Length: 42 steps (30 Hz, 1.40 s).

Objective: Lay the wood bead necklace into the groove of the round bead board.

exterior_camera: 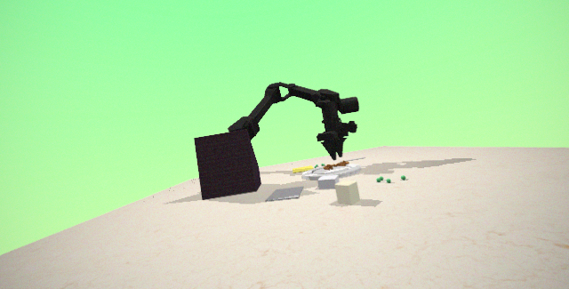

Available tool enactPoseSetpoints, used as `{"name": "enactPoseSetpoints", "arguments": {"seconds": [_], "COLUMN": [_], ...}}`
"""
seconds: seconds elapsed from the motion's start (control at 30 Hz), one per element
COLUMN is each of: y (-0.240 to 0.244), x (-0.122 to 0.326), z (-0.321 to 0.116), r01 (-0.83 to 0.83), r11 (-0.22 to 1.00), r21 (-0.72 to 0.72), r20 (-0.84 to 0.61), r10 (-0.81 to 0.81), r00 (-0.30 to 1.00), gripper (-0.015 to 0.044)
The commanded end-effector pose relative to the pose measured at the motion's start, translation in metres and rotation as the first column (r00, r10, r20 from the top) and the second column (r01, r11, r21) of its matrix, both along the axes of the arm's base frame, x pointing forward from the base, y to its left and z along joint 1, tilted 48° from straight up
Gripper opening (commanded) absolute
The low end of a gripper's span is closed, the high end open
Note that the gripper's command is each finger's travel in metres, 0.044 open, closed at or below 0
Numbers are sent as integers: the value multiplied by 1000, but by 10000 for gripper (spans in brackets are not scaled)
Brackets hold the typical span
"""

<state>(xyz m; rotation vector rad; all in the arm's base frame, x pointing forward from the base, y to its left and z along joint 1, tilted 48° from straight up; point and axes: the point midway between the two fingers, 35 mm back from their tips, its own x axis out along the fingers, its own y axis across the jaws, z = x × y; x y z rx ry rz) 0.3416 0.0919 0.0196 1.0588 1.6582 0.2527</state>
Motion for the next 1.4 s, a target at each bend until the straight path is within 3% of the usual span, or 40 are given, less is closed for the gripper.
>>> {"name": "enactPoseSetpoints", "arguments": {"seconds": [0.0,0.2,0.3,0.37,1.37], "y": [4,11,15,15,22], "x": [13,26,32,34,35], "z": [12,27,34,35,29], "r01": [-305,-594,-655,-663,-661], "r11": [951,758,642,608,605], "r21": [-56,-270,-399,-437,-444], "r20": [344,663,730,739,738], "r10": [305,594,655,663,665], "r00": [888,457,198,121,114], "gripper": [250,250,250,250,250]}}
